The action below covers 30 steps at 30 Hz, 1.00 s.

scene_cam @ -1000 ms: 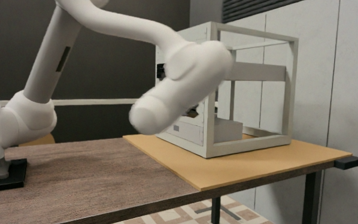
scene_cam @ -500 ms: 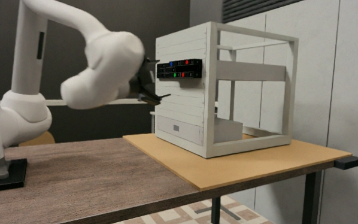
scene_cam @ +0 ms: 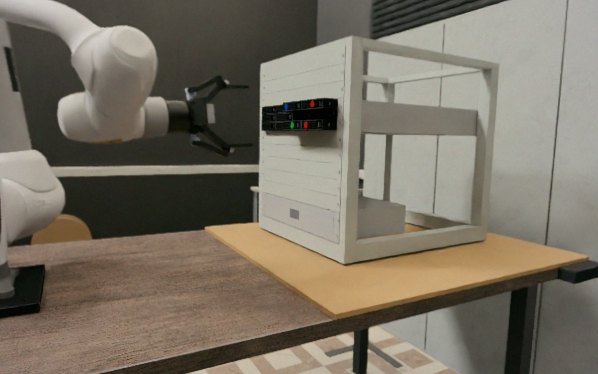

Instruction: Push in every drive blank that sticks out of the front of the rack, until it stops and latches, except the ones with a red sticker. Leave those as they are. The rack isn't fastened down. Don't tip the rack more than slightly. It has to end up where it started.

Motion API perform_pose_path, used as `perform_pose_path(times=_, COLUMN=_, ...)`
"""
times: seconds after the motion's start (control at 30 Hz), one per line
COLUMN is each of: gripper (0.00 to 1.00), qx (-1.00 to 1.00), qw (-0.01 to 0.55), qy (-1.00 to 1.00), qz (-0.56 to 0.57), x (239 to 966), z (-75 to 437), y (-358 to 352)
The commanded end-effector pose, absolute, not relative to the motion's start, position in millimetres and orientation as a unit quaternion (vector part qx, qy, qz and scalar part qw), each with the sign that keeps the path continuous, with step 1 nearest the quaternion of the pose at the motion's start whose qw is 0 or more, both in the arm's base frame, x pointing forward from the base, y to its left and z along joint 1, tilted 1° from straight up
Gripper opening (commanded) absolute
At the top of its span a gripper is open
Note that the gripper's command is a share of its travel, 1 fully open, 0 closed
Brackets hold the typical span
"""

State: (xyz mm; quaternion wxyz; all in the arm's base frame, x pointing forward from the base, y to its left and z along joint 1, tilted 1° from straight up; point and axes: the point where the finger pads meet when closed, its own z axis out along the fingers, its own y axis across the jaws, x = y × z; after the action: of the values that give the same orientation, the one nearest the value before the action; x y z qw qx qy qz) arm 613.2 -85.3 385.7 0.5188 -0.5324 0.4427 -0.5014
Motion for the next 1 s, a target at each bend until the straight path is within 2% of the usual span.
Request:
perform_pose_path(times=0.0, gripper=1.0, qx=-0.521, qw=0.506, qy=0.468, qz=-0.503, x=611, z=393, y=-75)
perform_pose_path(times=0.97, gripper=1.0, qx=-0.504, qw=0.499, qy=0.502, qz=-0.494, x=600, z=399, y=-59)
